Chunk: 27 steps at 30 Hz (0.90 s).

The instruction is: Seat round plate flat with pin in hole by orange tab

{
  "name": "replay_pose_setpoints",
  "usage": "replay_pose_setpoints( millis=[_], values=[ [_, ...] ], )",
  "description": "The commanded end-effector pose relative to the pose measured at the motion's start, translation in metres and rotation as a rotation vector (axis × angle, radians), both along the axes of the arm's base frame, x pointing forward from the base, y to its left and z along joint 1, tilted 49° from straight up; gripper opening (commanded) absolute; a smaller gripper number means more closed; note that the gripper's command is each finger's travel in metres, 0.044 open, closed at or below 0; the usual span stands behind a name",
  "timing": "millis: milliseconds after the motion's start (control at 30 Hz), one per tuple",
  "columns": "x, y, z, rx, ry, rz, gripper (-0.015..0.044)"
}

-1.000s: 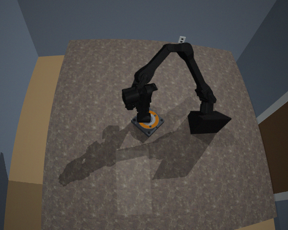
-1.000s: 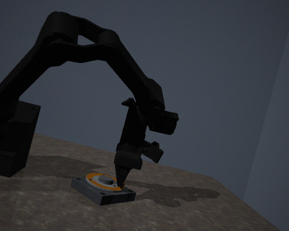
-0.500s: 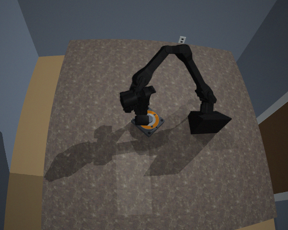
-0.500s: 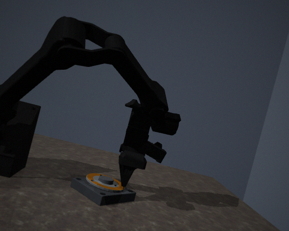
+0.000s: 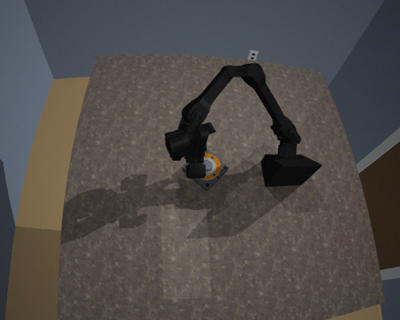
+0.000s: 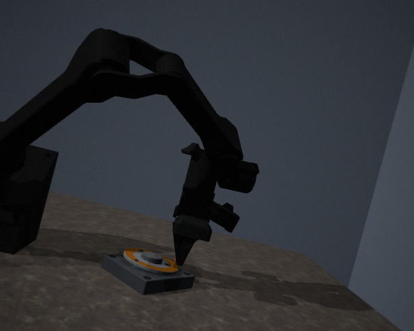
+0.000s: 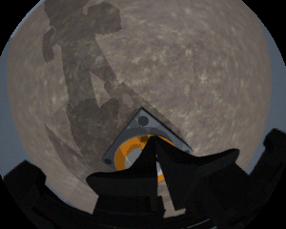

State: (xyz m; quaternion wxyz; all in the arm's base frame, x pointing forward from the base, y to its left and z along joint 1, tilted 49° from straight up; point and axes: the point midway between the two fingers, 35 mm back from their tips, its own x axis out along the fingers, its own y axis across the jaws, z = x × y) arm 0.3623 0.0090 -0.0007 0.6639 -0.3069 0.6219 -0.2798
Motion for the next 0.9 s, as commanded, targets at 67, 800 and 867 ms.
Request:
replay_pose_setpoints(
  millis=[67, 800, 867],
  values=[
    [0.001, 0.005, -0.006, 0.005, 0.001, -0.005, 0.0],
    [-0.003, 0.017, -0.021, 0.006, 0.001, -0.005, 0.0],
    [-0.003, 0.018, -0.022, 0.006, 0.001, -0.005, 0.0]
  ],
)
